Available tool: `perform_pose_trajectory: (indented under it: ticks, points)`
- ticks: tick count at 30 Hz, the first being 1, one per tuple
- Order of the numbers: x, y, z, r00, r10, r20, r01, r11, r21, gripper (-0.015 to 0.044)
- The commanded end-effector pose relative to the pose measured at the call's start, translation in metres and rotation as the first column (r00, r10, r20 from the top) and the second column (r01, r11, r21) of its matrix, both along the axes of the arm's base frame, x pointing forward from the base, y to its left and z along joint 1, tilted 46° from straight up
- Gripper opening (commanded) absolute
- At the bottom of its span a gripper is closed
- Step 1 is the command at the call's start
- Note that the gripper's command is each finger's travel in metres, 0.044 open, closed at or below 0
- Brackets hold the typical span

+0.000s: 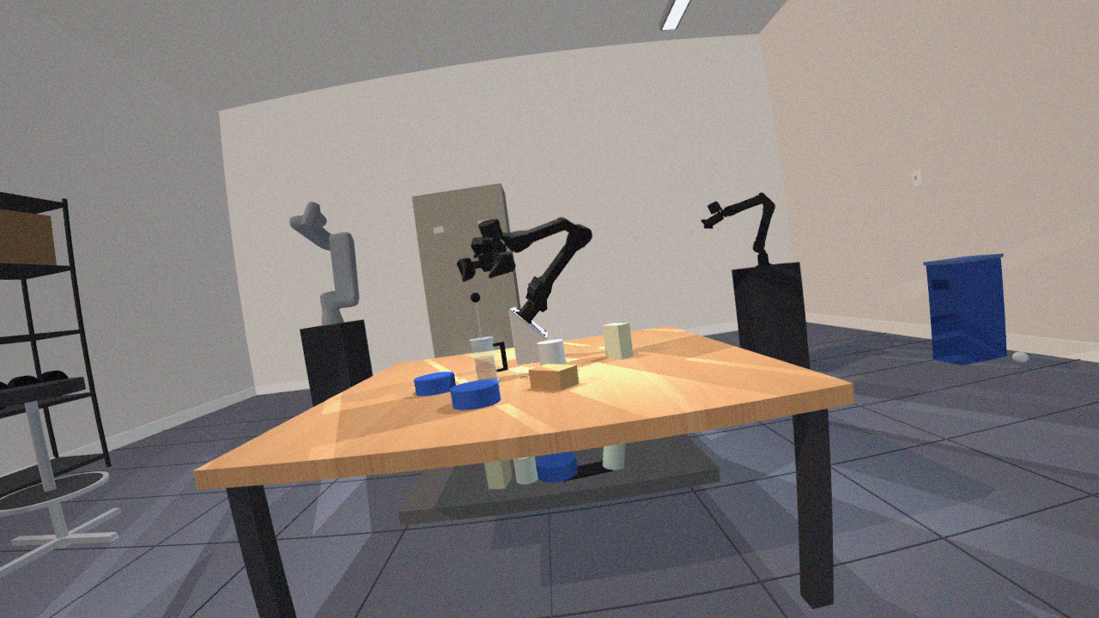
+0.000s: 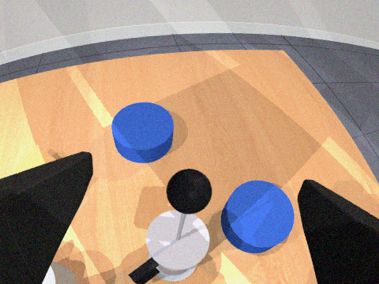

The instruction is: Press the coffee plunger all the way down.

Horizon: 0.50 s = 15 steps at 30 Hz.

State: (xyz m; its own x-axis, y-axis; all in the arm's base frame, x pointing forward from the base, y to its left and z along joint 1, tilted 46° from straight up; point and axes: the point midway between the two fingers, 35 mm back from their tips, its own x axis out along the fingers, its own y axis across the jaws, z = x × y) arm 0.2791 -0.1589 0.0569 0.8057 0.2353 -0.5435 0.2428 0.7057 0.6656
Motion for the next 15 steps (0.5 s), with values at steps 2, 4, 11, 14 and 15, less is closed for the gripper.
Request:
perform_pose_trajectory:
  ticks: [2,4,11,14,15]
  points:
    - [-0.007,0.025,-0.022,1.0,0.001,-0.009,0.0,1.0,0.018,0.044]
    - [-0.008,0.025,-0.021,1.0,0.001,-0.009,-0.001,1.0,0.018,0.044]
    - [-0.002,0.026,-0.025,1.0,0.001,-0.01,-0.001,1.0,0.018,0.044]
    - [0.001,0.027,-0.028,1.0,0.002,-0.01,-0.001,1.0,0.018,0.044]
    - [0.003,0.028,-0.029,1.0,0.002,-0.01,-0.001,1.0,0.017,0.044]
